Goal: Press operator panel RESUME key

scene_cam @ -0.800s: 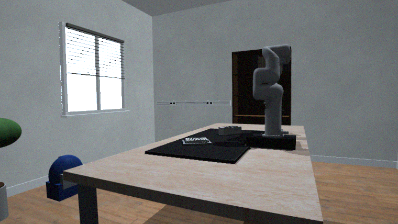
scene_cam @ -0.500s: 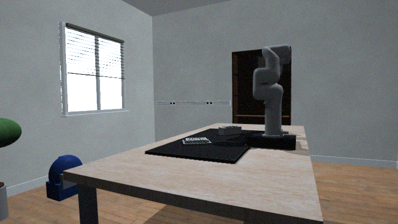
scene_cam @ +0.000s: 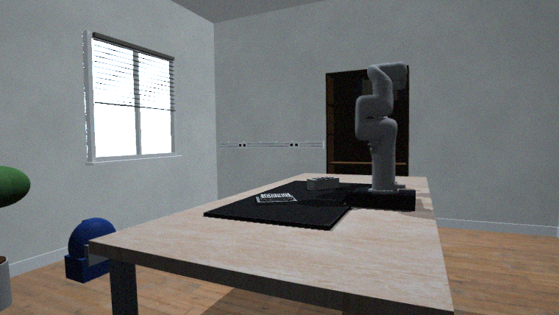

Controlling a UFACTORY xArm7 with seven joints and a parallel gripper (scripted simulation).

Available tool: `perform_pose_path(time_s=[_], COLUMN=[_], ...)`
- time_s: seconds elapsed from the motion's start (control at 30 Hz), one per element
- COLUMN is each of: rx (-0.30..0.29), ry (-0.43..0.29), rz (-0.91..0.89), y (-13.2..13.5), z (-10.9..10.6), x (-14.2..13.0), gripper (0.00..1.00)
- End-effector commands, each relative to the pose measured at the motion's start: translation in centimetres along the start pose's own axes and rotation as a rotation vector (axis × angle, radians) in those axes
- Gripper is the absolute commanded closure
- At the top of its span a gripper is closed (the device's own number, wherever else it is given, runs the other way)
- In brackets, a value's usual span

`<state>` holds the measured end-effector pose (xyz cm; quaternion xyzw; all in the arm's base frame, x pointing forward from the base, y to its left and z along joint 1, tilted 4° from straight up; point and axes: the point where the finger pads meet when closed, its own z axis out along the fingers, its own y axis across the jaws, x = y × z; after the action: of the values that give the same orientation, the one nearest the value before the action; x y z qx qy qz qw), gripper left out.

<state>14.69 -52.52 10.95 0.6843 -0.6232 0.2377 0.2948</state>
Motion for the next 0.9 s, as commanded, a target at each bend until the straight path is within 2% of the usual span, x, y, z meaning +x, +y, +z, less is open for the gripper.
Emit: perform_pose_path(time_s=[0.0,0.2,0.3,0.73,0.87], rx=[0.001,0.004,0.004,0.017,0.017], ry=[0.002,0.000,0.000,-0.027,-0.027], rz=[-0.032,-0.065,-0.065,-0.171,-0.171], y=[-1.7,-3.7,-3.7,-8.0,-8.2], z=[-0.9,-2.1,-2.1,-4.9,-5.1], x=[0.5,0.5,0.5,-0.2,-0.2], gripper=[1.00,1.00,1.00,1.00,1.00])
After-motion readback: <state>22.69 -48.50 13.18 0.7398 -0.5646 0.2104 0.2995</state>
